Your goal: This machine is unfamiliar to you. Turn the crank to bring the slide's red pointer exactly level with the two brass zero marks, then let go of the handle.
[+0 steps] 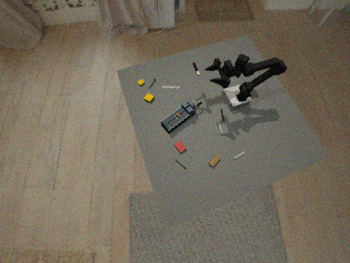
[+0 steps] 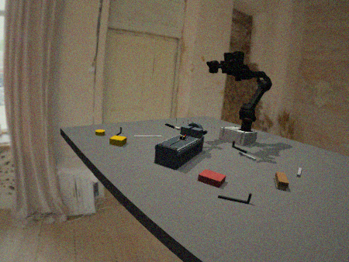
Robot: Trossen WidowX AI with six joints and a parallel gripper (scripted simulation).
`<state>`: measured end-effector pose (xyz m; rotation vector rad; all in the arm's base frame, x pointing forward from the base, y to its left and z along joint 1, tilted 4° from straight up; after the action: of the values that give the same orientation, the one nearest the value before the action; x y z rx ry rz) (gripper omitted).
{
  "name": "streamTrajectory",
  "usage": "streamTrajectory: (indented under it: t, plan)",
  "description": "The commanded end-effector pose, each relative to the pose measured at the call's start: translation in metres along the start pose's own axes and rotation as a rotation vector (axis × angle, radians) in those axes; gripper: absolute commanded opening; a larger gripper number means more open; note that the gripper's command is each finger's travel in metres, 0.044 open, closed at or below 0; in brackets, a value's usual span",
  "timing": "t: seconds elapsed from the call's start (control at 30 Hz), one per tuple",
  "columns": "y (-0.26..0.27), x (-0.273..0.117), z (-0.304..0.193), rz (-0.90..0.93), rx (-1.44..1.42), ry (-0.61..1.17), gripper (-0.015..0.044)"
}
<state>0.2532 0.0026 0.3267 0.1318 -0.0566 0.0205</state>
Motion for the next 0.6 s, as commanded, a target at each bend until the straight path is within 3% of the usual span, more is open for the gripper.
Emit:
streamTrajectory:
  t: [0.0, 0.57]
  plan:
    - [0.0, 0.001, 0.0, 0.0, 0.0, 0.004, 0.0426]
    - [0.004, 0.072, -0.034, -0.035, -0.01, 0.357, 0.044]
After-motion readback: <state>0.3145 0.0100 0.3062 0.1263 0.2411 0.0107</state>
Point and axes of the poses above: the point midway between the two fingers, 35 mm back from their tips, its own x axis out along the fingers, its own y axis across the jaws, z = x × y, the point moved 6 cm from there along -x, back along the fingers, and after that the axes turned 7 degrees about x, right-handed, at the moved point
